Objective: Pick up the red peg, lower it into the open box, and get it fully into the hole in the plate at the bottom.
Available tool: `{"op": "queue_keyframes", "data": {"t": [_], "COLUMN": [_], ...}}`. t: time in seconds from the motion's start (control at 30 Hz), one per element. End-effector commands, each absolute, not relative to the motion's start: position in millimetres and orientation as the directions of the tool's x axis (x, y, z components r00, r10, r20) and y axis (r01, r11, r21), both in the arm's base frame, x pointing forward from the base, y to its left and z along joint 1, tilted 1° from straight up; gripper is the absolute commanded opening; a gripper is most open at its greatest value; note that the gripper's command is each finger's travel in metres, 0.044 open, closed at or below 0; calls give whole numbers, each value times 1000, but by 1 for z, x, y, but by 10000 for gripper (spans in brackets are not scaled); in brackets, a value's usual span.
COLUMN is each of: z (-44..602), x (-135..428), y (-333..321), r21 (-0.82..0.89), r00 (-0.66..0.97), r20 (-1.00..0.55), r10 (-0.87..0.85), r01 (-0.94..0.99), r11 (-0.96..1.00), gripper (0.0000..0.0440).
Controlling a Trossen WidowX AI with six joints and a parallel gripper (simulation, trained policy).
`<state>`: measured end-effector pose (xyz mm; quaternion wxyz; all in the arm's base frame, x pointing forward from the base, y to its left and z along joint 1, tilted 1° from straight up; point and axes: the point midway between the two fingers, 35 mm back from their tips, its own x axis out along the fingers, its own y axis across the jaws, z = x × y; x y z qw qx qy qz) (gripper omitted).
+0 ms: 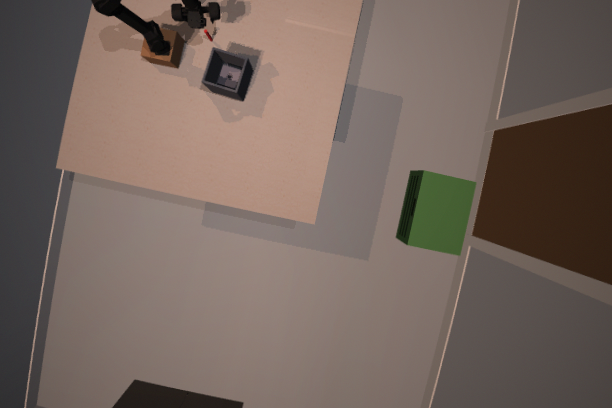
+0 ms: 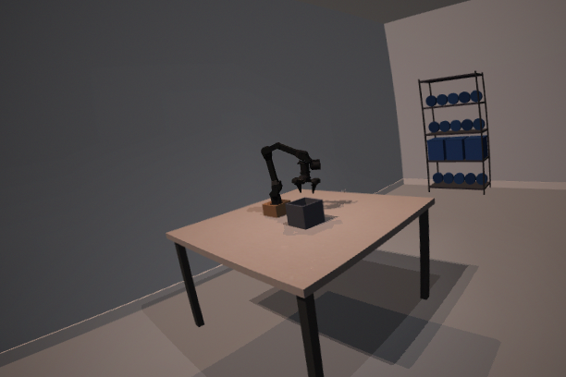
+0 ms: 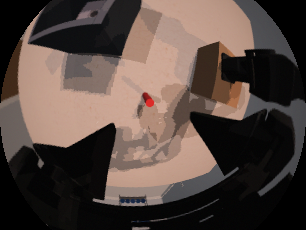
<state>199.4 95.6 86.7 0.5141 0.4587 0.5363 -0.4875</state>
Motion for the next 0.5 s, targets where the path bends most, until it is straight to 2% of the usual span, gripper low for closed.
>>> {"op": "queue_keyframes", "data": {"t": [0.0,0.47], "z": [75,32], "x": [193,187], "y": [94,84], "r21": [-88,-125], "r00": [-86,-115], "r20": [-996,-991], "r10": [-22,-64], "r01": [987,978], "r11": [135,170], "gripper": [435,420]}}
